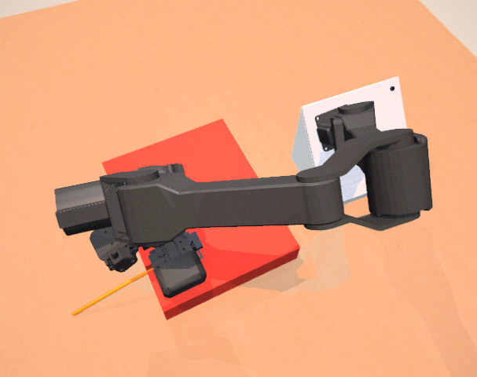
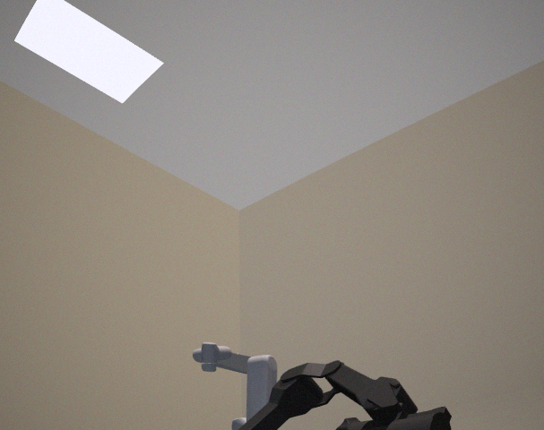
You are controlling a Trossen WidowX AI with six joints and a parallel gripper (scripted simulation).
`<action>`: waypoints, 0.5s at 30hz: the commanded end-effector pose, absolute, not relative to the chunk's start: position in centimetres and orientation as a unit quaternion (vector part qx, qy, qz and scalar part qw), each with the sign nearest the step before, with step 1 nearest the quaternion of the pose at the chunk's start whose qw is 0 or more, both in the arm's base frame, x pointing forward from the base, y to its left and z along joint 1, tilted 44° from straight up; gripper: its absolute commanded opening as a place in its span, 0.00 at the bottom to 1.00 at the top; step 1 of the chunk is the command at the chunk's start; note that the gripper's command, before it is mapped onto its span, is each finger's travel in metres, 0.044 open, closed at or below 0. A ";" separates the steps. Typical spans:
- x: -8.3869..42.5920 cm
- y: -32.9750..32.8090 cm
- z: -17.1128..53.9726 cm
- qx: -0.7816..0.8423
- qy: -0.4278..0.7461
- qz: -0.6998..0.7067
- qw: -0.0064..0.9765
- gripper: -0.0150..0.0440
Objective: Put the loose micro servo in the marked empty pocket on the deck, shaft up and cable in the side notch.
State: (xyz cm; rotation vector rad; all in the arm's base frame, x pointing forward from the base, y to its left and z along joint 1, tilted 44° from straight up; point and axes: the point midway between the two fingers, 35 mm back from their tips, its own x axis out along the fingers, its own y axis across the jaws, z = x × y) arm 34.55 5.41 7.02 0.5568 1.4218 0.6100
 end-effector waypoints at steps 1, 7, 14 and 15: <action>34.7 5.6 6.8 0.253 0.632 0.270 0.681 0.25; 34.7 6.0 6.3 0.253 0.632 0.270 0.681 0.25; 34.7 6.6 5.7 0.253 0.631 0.270 0.681 0.25; 34.7 6.7 5.6 0.253 0.631 0.270 0.681 0.25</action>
